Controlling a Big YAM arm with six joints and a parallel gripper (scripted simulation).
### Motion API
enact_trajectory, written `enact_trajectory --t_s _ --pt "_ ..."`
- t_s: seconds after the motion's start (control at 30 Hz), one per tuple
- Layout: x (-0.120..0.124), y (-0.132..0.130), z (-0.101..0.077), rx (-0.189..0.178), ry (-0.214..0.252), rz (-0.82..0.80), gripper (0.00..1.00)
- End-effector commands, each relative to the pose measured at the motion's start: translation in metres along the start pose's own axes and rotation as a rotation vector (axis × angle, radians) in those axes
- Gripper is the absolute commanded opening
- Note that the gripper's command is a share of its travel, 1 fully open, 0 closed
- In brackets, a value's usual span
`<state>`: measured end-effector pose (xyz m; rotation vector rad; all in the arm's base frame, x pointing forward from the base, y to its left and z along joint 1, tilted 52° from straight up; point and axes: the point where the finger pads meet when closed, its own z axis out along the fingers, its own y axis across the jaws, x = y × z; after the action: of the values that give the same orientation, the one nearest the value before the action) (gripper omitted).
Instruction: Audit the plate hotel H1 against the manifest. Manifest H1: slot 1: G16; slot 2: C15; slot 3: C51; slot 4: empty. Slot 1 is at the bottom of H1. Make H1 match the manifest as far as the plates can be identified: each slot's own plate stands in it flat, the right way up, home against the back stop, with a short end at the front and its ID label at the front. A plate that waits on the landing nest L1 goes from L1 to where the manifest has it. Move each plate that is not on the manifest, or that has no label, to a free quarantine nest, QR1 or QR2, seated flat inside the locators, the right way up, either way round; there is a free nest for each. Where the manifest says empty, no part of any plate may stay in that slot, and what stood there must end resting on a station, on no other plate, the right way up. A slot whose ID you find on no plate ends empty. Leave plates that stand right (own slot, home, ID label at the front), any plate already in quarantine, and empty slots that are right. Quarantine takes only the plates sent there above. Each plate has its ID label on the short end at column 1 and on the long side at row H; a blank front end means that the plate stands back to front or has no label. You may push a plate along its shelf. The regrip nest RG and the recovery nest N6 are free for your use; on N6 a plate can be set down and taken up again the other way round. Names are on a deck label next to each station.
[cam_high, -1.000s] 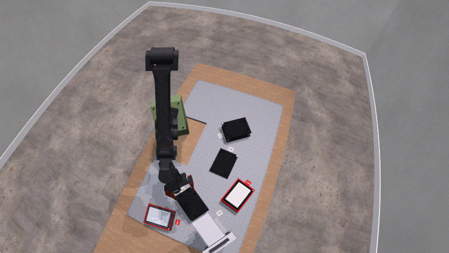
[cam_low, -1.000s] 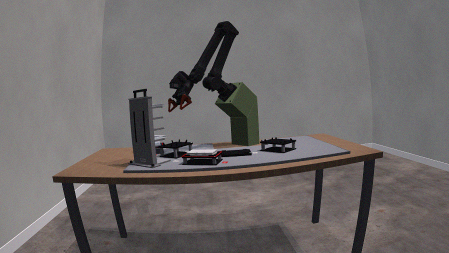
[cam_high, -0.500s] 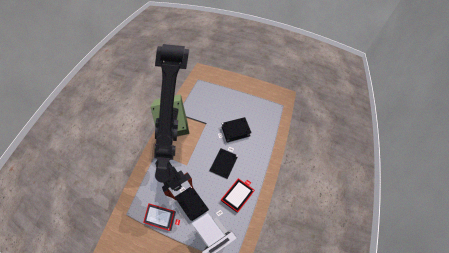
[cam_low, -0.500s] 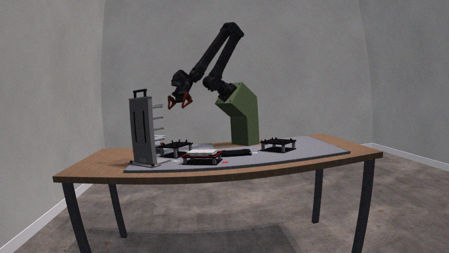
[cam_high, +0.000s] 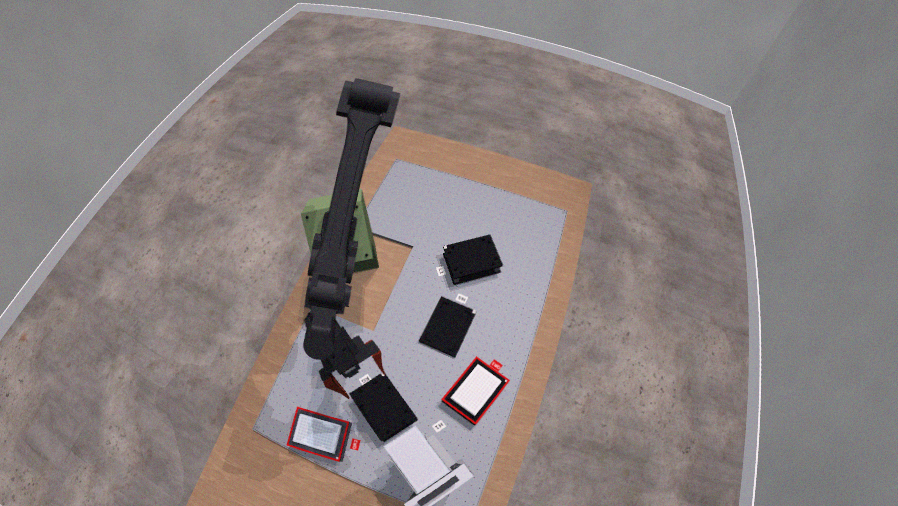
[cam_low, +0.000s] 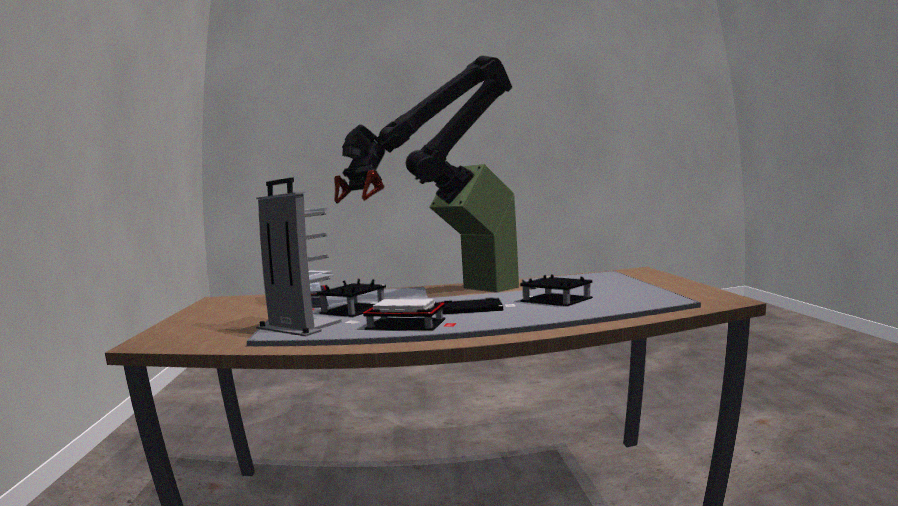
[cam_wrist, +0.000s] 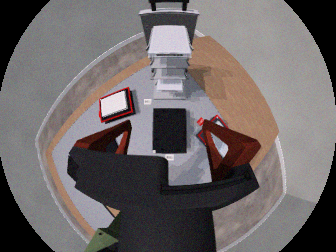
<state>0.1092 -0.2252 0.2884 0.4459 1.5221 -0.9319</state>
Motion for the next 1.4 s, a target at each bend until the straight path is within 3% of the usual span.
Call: enact_trajectory --t_s 0.0,0.07,0.1,1.37 --pt "-0.039 -0.013 -0.009 0.032 -0.023 -0.016 1.0" --pt "-0.038 -0.014 -0.011 0.028 -0.007 -0.001 1.0" --pt "-0.019 -0.004 -0.015 0.02 -0.006 -0.008 1.0" --pt "-0.02 -0.004 -0.016 0.02 -0.006 -0.008 1.0"
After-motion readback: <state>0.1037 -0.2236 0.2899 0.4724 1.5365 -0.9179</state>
